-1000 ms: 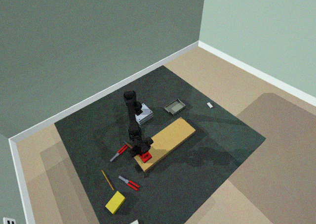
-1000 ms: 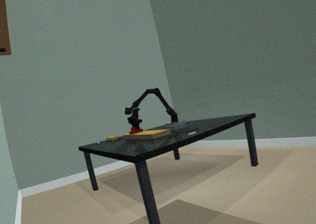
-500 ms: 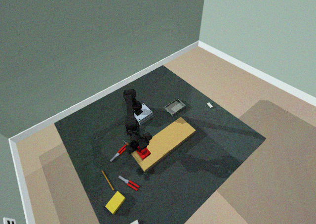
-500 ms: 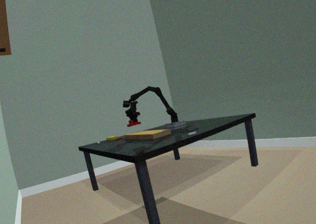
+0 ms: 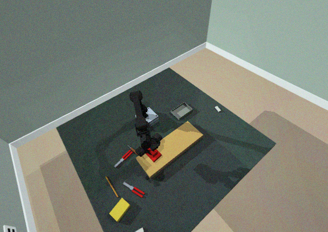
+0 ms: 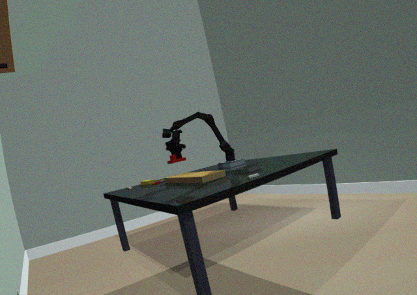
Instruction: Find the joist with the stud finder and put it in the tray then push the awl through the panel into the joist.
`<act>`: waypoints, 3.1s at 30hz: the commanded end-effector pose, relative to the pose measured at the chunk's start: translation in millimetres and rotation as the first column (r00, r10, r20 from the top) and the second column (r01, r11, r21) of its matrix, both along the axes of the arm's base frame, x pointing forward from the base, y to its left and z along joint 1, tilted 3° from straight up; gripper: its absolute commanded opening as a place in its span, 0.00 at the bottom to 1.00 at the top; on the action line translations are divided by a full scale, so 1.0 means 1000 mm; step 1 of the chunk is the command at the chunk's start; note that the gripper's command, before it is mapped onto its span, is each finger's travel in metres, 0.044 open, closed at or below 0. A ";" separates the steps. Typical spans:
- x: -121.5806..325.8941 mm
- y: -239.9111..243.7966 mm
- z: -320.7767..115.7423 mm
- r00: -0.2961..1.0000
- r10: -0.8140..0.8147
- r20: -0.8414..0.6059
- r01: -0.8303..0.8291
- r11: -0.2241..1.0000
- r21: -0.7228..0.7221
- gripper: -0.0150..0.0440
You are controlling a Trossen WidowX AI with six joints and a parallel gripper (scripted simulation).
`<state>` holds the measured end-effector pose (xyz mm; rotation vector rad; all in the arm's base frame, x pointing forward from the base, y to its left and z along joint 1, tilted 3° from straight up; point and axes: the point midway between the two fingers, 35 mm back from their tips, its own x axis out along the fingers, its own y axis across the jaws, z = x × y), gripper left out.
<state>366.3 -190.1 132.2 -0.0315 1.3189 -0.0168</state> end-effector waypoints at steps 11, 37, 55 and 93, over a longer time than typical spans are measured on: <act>0.027 0.101 -0.005 0.970 0.245 0.006 -0.245 0.969 0.013 0.25; 0.010 0.281 -0.015 0.767 0.642 0.015 -0.642 0.766 0.035 0.25; -0.049 0.389 -0.022 0.534 0.845 0.021 -0.845 0.532 0.050 0.25; -0.189 0.499 -0.045 0.088 0.996 0.030 -0.994 0.086 0.073 0.25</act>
